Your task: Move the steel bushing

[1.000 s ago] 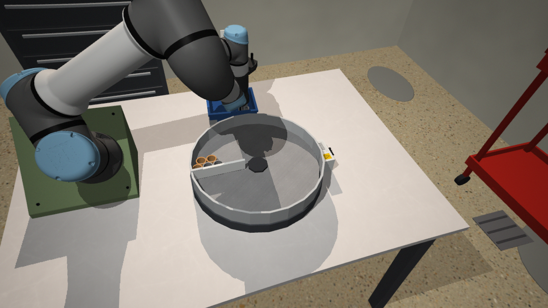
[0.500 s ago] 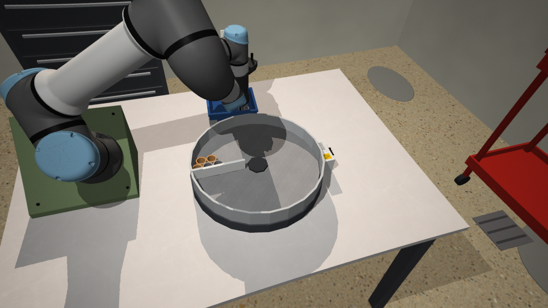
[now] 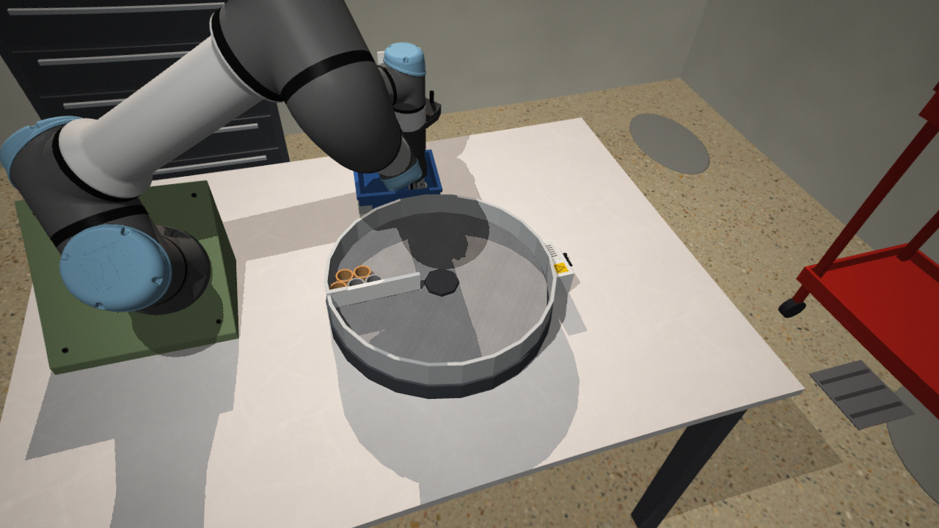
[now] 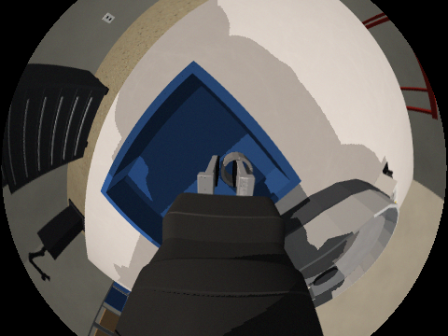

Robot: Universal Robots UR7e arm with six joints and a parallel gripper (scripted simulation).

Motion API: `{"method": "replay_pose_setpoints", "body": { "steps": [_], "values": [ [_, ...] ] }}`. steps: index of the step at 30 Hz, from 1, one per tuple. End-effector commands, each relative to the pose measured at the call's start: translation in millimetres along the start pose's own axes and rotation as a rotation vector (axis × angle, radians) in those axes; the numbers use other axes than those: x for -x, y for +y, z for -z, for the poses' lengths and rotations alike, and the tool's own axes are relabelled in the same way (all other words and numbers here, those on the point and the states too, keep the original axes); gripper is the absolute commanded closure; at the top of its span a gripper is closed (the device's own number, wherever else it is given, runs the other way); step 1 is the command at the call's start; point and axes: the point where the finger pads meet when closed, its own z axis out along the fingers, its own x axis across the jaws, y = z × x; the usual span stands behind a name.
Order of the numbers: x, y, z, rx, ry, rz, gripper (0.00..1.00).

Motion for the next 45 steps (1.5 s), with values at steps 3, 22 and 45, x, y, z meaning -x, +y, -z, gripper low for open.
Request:
{"method": "replay_pose_setpoints", "body": {
  "steps": [3, 22, 45],
  "values": [
    [0, 0, 2, -0.001, 0.0, 0.0, 0.58],
    [0, 0, 10, -0.001, 0.0, 0.0, 0.58],
    [0, 0, 17, -0.001, 0.001, 0.0, 0.58]
  ]
}}
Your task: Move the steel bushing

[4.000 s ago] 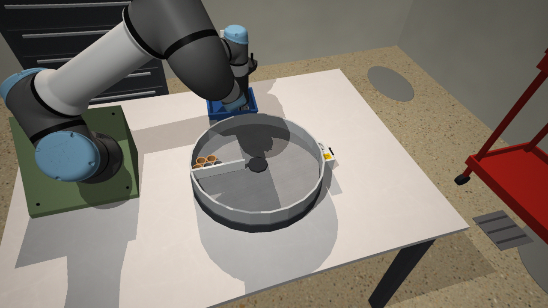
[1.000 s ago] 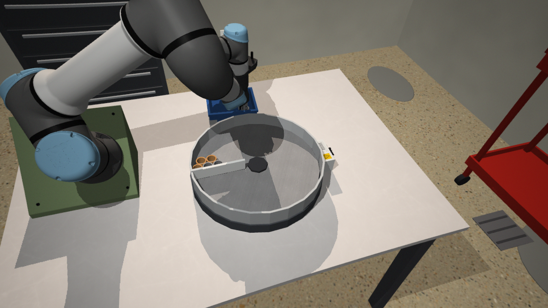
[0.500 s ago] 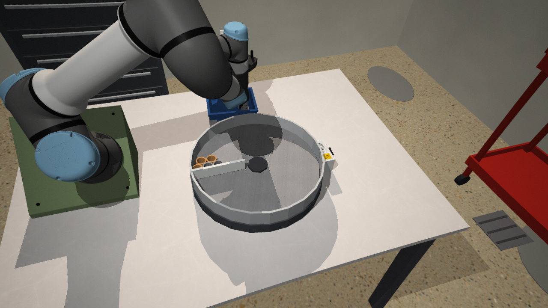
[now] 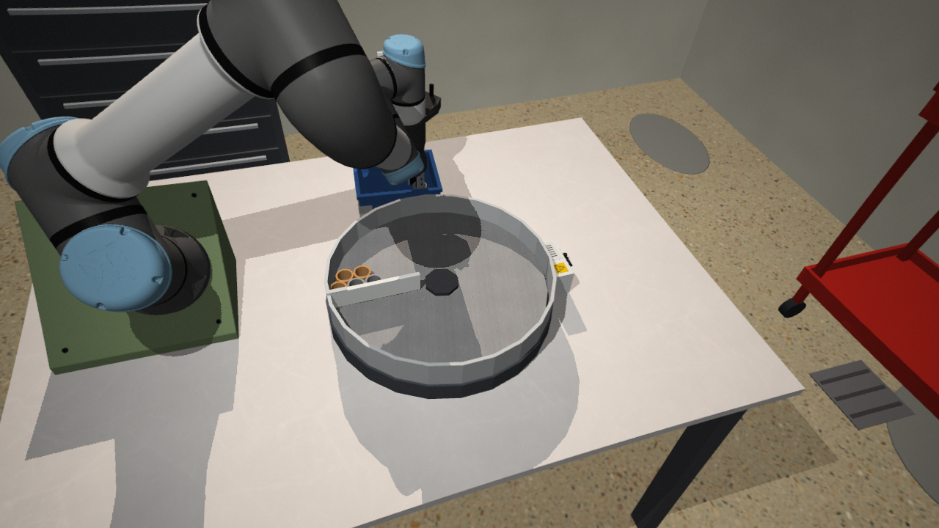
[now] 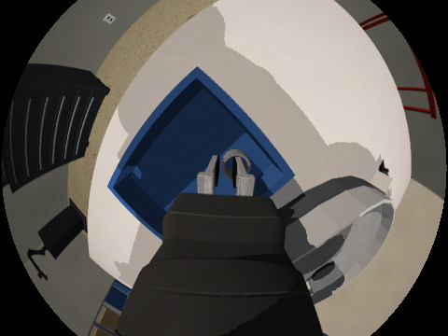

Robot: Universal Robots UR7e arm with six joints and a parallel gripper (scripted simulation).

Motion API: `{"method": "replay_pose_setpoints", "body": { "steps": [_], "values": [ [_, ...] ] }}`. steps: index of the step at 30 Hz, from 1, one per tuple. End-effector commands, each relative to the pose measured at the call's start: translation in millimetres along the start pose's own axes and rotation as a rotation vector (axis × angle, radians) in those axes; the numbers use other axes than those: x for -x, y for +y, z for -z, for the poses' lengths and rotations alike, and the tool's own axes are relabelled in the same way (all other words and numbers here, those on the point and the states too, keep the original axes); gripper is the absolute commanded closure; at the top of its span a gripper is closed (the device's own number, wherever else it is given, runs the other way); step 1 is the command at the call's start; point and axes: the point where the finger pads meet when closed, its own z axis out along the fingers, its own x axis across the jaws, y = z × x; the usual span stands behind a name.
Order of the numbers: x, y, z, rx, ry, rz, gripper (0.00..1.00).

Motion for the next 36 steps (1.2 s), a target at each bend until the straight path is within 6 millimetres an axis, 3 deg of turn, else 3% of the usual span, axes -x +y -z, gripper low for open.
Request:
{"method": "replay_pose_setpoints", "body": {
  "steps": [1, 36],
  "values": [
    [0, 0, 2, -0.001, 0.0, 0.0, 0.58],
    [0, 0, 13, -0.001, 0.0, 0.0, 0.58]
  ]
}}
